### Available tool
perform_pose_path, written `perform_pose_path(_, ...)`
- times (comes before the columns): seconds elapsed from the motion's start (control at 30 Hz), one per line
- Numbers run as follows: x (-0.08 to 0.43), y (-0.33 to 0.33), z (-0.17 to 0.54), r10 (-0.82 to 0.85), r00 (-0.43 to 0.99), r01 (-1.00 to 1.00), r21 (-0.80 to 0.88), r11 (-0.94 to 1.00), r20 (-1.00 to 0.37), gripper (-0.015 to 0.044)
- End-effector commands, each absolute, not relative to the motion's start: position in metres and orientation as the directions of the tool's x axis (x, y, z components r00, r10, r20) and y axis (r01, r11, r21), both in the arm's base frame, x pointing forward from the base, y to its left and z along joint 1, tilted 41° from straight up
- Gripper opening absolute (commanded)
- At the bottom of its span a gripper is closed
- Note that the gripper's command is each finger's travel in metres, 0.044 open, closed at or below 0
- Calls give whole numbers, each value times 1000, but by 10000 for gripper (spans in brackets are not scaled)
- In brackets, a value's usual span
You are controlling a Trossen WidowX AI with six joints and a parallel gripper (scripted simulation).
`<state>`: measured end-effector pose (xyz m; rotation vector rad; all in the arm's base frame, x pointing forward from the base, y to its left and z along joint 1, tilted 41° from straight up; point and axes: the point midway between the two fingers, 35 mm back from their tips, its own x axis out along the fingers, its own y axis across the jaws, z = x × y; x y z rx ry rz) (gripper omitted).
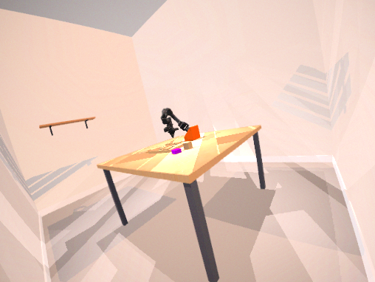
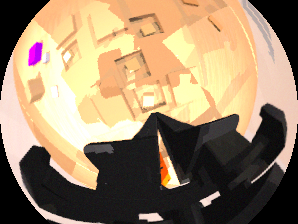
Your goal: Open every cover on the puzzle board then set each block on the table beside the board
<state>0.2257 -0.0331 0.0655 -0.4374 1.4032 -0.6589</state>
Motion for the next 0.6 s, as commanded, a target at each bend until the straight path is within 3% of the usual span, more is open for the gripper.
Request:
perform_pose_path(0.0,225,-32,65,-650,38,-200,-643,739,-759,0)
perform_pose_path(0.13,226,-32,65,-650,38,-556,-557,617,-759,0)
perform_pose_path(0.3,227,-32,64,-650,38,-879,-335,339,-759,0)
perform_pose_path(0.37,227,-31,64,-650,38,-932,-262,251,-759,0)
perform_pose_path(0.57,227,-31,64,-650,38,-937,-252,240,-759,0)
